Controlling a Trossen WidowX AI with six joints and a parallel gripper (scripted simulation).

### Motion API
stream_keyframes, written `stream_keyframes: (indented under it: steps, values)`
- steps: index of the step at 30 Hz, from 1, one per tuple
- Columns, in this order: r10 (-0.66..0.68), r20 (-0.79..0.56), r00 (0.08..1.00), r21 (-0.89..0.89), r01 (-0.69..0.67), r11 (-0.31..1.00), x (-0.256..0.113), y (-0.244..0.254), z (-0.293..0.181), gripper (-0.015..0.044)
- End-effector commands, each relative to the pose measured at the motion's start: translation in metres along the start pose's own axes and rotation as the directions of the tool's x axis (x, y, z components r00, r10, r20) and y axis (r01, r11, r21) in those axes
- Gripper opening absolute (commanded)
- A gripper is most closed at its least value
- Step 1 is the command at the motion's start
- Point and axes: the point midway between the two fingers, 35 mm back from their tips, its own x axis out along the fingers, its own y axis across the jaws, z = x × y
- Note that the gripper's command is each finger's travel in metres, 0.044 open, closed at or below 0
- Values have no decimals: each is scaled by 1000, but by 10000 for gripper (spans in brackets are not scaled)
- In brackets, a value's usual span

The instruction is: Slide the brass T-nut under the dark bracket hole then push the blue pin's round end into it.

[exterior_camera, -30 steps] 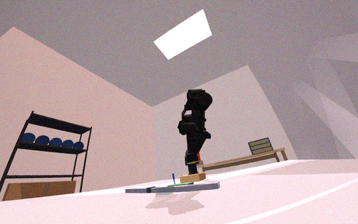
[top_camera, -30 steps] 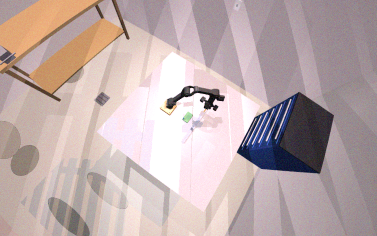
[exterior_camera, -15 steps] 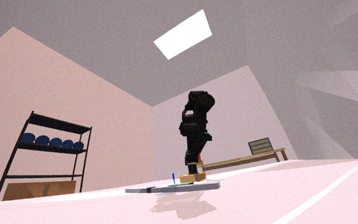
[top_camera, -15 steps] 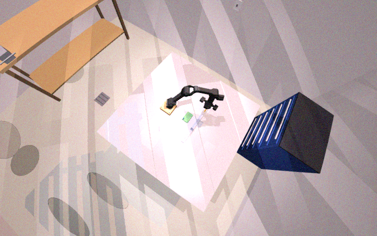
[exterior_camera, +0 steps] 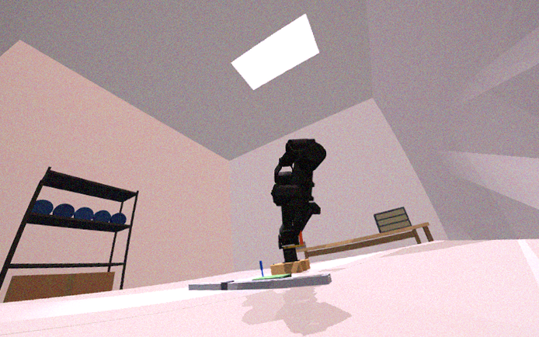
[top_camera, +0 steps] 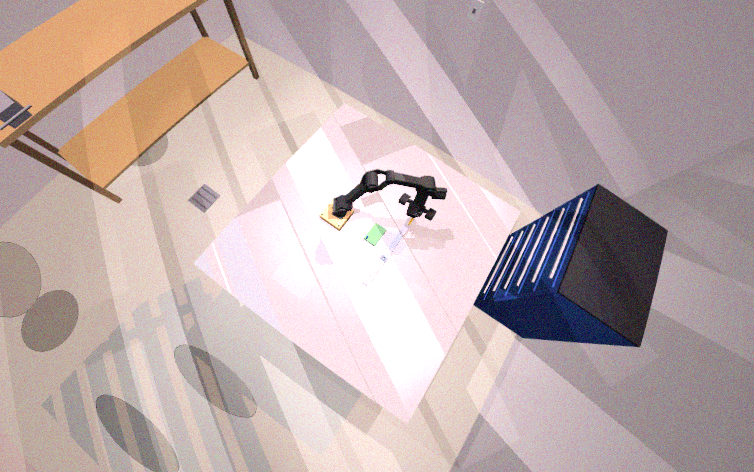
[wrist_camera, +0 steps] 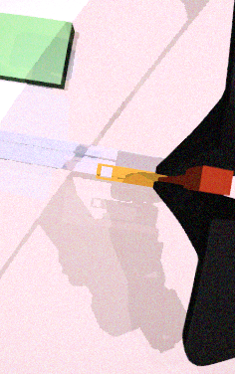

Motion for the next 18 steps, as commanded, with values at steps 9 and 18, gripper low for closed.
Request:
stream_keyframes:
  steps: [9, 18]
  values:
    - [46, 4, 999, 9, -46, 999, -1, -1, -1, -150]
    - [76, 8, 997, 13, -76, 997, 0, -2, -2, -150]
